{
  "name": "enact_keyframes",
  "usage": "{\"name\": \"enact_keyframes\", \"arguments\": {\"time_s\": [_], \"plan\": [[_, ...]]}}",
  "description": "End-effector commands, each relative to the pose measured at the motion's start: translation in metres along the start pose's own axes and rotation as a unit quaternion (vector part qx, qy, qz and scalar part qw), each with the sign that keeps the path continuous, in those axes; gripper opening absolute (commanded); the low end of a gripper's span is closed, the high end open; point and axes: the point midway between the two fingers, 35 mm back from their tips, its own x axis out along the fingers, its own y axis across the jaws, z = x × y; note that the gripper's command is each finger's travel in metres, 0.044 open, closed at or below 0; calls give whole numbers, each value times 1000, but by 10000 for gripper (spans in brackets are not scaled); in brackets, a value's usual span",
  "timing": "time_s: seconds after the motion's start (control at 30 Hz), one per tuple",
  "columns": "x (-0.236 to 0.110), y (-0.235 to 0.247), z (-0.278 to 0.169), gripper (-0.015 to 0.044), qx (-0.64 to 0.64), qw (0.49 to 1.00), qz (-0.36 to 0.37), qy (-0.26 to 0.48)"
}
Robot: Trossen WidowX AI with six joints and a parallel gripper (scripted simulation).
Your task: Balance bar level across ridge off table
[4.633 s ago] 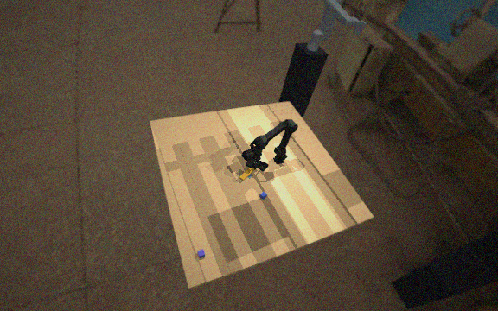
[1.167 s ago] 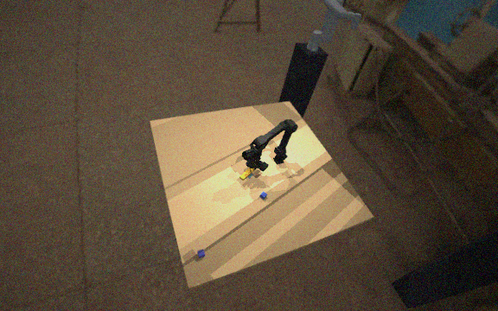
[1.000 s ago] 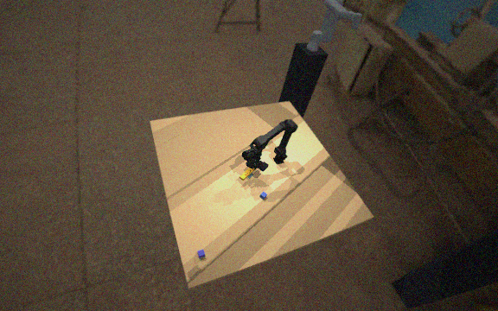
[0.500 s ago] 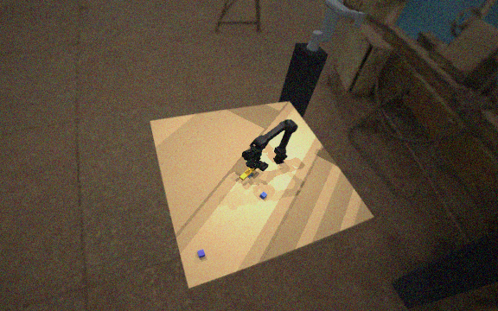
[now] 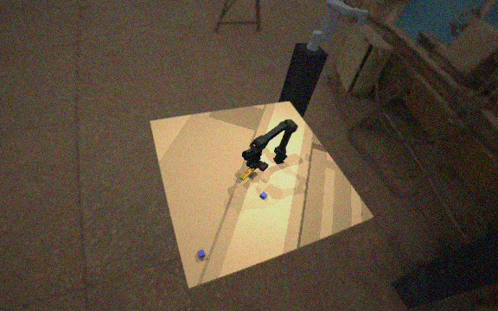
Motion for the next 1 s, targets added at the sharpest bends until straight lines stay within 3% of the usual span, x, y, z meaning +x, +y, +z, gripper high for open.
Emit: {"name": "enact_keyframes", "arguments": {"time_s": [0.0,0.07,0.3,0.97], "plan": [[0,0,0,0,0,1000,0,0],[0,0,0,0,0,1000,0,0],[0,0,0,167,0,1000,0,0],[0,0,0,169,0,1000,0,0]]}}
